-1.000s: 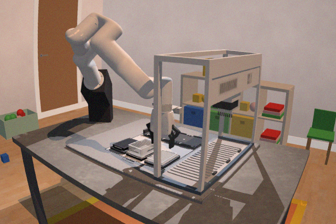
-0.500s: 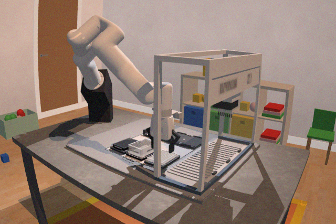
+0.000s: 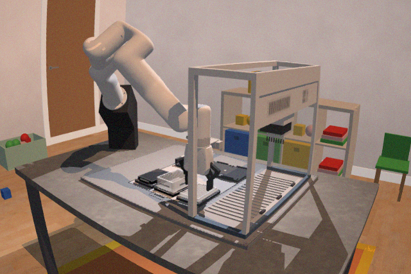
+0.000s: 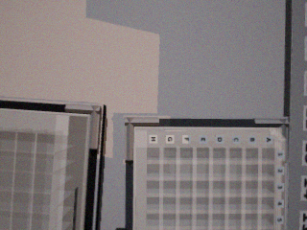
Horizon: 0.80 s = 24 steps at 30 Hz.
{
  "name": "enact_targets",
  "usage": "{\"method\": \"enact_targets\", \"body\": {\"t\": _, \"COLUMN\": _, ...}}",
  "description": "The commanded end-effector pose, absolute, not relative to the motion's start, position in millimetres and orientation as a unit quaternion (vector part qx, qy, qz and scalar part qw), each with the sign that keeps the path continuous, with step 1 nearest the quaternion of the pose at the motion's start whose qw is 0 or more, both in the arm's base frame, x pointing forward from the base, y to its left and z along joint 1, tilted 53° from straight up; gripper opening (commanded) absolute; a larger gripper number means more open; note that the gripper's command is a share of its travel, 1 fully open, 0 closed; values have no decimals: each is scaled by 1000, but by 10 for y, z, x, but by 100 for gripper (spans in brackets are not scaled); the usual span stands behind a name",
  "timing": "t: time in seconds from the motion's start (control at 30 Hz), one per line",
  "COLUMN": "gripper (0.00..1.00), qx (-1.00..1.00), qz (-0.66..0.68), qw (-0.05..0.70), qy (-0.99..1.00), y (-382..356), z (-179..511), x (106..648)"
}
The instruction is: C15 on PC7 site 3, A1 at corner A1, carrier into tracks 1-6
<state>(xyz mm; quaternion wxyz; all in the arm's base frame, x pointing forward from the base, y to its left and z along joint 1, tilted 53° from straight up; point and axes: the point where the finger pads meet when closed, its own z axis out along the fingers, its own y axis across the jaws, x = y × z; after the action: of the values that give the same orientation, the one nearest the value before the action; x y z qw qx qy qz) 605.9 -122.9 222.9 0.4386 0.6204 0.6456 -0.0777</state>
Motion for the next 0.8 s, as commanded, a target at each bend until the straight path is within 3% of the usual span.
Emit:
{"method": "enact_targets", "body": {"t": 0.0, "gripper": 100, "qx": 620, "qz": -76, "qw": 439, "qy": 645, "y": -1221, "z": 2242, "x": 6067}}
{"method": "enact_targets", "body": {"t": 0.77, "gripper": 100, "qx": 620, "qz": -76, "qw": 439, "qy": 646, "y": -1290, "z": 2178, "x": 6117}}
